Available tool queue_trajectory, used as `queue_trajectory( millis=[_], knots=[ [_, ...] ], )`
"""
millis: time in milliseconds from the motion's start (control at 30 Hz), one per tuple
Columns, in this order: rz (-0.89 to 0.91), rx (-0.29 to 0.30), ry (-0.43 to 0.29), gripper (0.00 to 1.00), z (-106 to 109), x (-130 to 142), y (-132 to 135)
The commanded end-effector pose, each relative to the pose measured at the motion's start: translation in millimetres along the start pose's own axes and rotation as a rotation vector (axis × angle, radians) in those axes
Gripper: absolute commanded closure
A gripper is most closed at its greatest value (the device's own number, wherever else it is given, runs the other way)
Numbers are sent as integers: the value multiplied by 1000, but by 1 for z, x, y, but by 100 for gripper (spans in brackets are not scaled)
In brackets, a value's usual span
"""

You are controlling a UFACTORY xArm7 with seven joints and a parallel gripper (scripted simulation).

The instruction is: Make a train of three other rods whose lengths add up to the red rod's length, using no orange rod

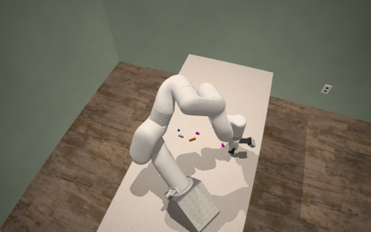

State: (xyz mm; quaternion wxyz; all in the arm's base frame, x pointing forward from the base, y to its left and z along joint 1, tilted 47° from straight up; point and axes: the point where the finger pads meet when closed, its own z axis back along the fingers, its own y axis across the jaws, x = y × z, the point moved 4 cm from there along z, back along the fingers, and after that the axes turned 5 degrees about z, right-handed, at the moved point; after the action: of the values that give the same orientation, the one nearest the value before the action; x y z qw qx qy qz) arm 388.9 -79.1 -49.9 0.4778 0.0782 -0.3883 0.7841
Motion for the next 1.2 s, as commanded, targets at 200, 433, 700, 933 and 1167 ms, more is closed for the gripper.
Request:
queue_trajectory(
  millis=[200,433,700,933,1167],
  knots=[
    [0,-1,4,76,1,-1,0],
    [0,-1,4,76,1,-1,0],
    [0,-1,4,76,1,-1,0],
    [0,-1,4,76,0,-1,0],
    [0,-1,4,76,-2,-1,0]
  ],
)
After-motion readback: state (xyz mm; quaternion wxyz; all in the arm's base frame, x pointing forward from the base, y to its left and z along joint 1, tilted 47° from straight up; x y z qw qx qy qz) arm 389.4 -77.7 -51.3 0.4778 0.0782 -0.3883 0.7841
